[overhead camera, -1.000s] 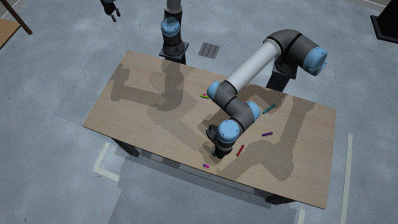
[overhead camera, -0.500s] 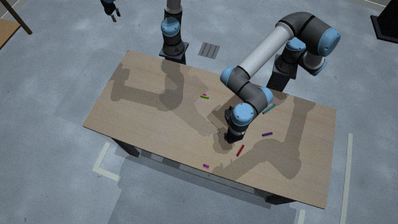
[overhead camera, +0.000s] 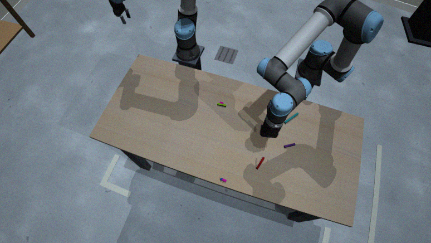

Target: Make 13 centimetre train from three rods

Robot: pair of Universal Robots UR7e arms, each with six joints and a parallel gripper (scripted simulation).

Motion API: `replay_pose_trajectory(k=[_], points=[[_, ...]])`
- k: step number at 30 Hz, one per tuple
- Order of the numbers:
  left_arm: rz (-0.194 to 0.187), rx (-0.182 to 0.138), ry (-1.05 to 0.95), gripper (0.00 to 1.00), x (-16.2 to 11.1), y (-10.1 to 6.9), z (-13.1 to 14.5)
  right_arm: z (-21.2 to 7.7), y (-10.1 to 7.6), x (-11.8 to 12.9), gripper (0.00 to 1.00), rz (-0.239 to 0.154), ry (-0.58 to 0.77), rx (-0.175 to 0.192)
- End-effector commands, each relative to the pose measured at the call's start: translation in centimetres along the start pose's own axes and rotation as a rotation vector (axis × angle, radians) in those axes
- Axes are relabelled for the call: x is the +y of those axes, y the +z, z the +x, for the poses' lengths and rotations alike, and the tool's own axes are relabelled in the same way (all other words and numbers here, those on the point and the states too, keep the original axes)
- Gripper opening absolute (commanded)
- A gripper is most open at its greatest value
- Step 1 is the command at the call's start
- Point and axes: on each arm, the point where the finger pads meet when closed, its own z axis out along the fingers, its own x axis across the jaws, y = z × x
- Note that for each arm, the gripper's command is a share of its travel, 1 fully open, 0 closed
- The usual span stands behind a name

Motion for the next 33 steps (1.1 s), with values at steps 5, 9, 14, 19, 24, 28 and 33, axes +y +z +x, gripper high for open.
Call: replay_pose_trajectory(k=[5,9,14,19,24,28,33], points=[[-0.012,-0.01,0.305,1.0,-5.9,1.3,5.3,0.0,0.0,0.0,1.0,-0.001,0.0,0.0],[-0.012,-0.01,0.369,1.0,-7.1,1.8,6.5,0.0,0.0,0.0,1.0,-0.001,0.0,0.0],[-0.012,-0.009,0.514,1.0,-9.9,2.9,9.1,0.0,0.0,0.0,1.0,-0.001,0.0,0.0],[-0.013,-0.008,0.632,1.0,-12.2,3.9,11.3,0.0,0.0,0.0,1.0,-0.001,0.0,0.0],[-0.013,-0.008,0.723,1.0,-13.9,4.8,13.0,0.0,0.0,0.0,1.0,-0.001,0.0,0.0],[-0.013,-0.007,0.75,1.0,-14.5,5.1,13.5,0.0,0.0,0.0,1.0,-0.001,0.0,0.0],[-0.014,-0.007,0.801,1.0,-15.4,5.7,14.5,0.0,0.0,0.0,1.0,-0.001,0.0,0.0]])
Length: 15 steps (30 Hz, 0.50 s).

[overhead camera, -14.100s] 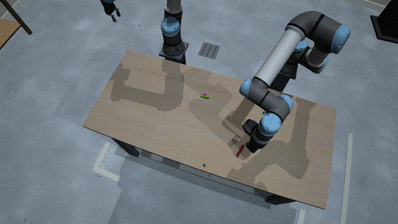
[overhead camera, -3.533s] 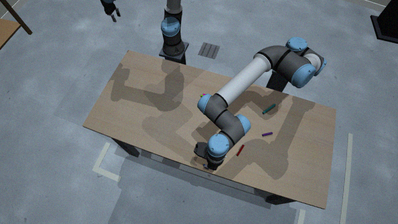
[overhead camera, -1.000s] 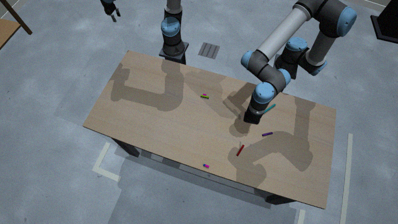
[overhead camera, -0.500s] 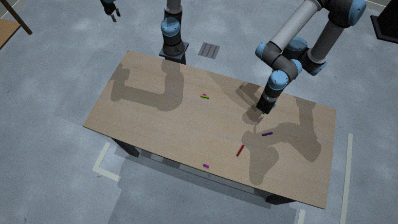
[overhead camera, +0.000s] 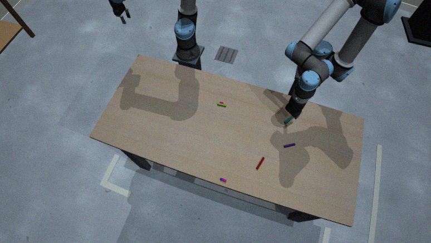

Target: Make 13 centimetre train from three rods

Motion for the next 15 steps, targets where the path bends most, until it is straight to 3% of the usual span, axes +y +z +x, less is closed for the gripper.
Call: replay_pose_trajectory(k=[1,15], points=[[-0.003,0.0,0.039,1.0,-1.0,0.33,0.01,0.01,-0.04,0.03,1.0,-0.001,0.0,0.0],[-0.003,0.0,0.066,1.0,-1.73,0.63,0.01,0.01,-0.04,0.03,1.0,-0.001,0.0,0.0]])
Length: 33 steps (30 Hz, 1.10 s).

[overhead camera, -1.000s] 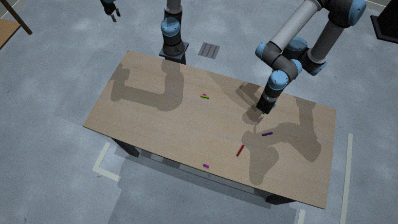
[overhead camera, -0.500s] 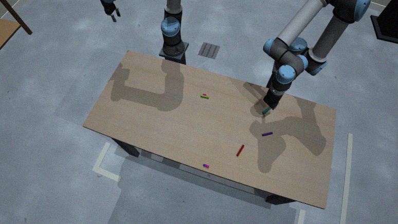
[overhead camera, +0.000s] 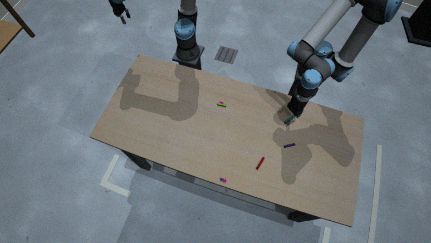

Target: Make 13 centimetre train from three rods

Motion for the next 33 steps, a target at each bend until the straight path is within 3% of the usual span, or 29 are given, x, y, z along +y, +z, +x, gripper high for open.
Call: replay_pose_trajectory(k=[1,33], points=[[-0.001,0.0,0.001,0.54,0.01,-0.03,0.0,0.01,-0.04,0.03,1.0,-0.001,0.0,0.0],[-0.002,0.0,0.002,0.54,-0.01,0.5,0.0,0.01,-0.04,0.03,1.0,-0.001,0.0,0.0]])
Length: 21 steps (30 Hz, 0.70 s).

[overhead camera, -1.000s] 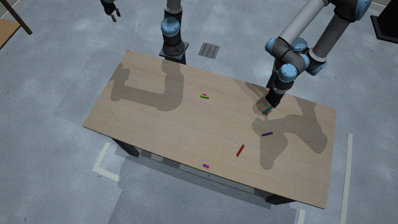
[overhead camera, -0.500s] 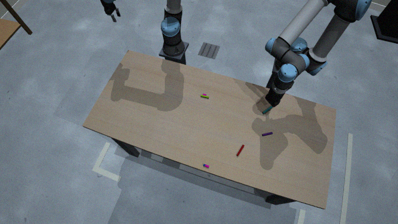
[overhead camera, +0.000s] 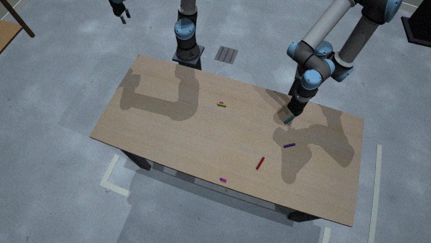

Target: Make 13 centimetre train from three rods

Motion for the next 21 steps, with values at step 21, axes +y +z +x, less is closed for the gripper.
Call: replay_pose_trajectory(k=[21], points=[[-0.001,0.0,0.0,0.54,0.0,2.8,0.0,0.0,0.0,0.0,1.0,-0.001,0.0,0.0]])
